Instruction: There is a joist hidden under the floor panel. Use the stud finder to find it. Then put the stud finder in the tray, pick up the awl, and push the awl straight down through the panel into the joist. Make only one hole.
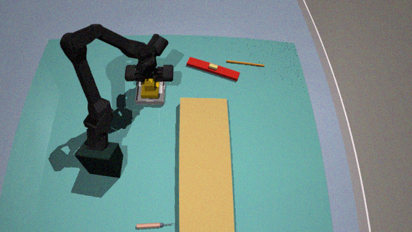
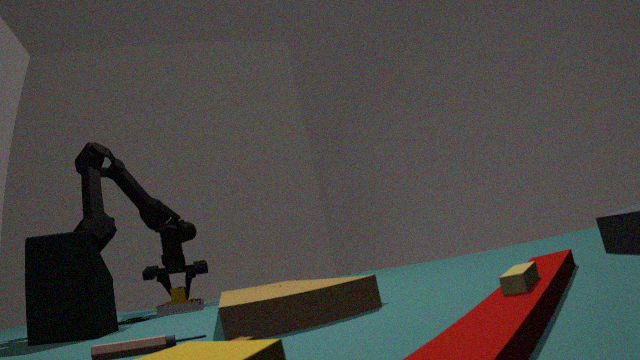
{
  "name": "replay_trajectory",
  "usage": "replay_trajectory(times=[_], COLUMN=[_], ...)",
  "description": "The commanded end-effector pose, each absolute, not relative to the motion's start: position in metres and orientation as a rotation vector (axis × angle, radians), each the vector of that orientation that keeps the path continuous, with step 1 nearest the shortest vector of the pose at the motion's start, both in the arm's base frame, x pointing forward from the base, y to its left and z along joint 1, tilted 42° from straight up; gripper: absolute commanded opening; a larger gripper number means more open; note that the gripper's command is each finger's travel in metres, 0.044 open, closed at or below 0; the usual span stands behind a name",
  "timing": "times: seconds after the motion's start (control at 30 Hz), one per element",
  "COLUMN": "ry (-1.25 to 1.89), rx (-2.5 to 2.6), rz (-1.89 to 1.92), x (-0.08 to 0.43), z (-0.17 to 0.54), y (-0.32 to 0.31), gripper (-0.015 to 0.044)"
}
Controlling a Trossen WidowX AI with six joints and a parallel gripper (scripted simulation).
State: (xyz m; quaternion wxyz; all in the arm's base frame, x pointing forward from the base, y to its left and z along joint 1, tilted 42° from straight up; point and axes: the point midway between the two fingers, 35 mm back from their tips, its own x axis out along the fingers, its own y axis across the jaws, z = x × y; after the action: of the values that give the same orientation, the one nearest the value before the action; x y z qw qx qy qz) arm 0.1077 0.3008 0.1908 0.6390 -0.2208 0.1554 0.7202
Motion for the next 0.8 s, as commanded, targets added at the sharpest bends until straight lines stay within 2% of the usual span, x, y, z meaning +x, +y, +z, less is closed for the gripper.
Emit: replay_trajectory(times=[0.0,0.07,0.47,0.63,0.77], ry=[0.352,0.352,0.356,0.360,0.360], rx=[-0.502,-0.502,-0.504,-0.513,-0.510], rz=[1.636,1.637,1.644,1.644,1.643], x=[0.108,0.108,0.107,0.114,0.113], z=[0.188,0.187,0.188,0.213,0.251], y=[0.304,0.305,0.303,0.281,0.245], gripper=[0.0000,0.0000,0.0315,0.0440,0.0440])
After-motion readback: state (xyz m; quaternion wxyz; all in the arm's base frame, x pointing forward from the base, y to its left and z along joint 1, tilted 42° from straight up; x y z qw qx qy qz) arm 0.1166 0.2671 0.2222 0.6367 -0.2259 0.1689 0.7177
